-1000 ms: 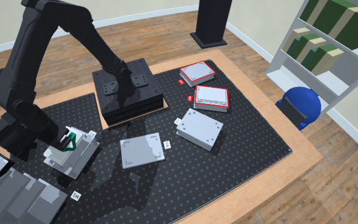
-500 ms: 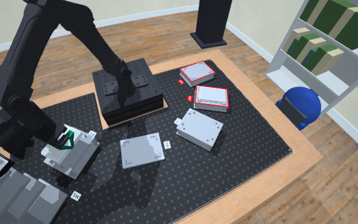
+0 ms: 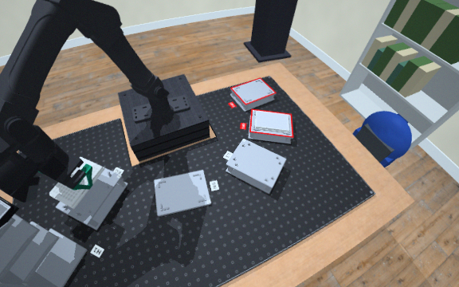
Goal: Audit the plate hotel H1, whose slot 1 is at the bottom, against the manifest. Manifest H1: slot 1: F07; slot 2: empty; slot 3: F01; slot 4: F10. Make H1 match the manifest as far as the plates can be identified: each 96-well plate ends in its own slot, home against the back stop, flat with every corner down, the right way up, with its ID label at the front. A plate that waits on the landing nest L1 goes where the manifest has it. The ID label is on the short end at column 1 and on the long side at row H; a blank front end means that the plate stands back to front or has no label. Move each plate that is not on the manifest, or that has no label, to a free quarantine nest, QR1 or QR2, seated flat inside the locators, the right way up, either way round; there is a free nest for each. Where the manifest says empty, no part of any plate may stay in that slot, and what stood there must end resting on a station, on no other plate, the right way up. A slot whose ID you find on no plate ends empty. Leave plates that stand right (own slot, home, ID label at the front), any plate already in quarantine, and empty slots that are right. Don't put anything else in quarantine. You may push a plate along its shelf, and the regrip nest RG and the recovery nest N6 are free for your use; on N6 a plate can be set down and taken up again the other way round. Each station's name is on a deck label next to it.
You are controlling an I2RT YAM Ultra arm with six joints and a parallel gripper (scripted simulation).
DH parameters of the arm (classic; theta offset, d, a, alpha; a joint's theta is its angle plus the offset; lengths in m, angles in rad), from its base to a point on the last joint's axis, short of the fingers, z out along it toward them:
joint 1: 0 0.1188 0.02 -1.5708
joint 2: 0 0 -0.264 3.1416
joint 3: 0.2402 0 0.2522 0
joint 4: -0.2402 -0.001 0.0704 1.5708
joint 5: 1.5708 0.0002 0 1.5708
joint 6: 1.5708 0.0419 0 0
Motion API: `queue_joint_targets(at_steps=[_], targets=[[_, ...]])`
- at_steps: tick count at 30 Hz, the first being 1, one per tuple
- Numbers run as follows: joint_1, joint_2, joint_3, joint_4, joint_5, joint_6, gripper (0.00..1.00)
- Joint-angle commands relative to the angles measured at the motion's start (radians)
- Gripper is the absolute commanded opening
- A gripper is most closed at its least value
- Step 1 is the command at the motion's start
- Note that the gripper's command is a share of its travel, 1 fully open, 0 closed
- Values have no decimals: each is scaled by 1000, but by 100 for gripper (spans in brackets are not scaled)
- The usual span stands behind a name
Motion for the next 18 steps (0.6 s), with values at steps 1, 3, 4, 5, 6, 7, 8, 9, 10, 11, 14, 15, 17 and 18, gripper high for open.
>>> queue_joint_targets(at_steps=[1,3,4,5,6,7,8,9,10,11,14,15,17,18], targets=[[-1,-19,17,-12,-1,-2,86],[-1,-20,20,-16,-1,-2,86],[-1,-21,22,-19,-1,-2,86],[-1,-22,25,-23,-1,-2,86],[-1,-23,28,-27,-1,-2,86],[-1,-23,28,-27,-1,-2,86],[-1,-23,28,-27,-1,-2,86],[-1,-26,35,-37,-1,-3,86],[-1,-29,42,-47,-1,-3,86],[-1,-31,50,-57,-1,-3,86],[-2,-38,73,-87,-1,-3,86],[-2,-40,81,-97,-1,-3,86],[-2,-44,98,-117,-1,-4,86],[-2,-44,98,-117,-1,-4,86]])
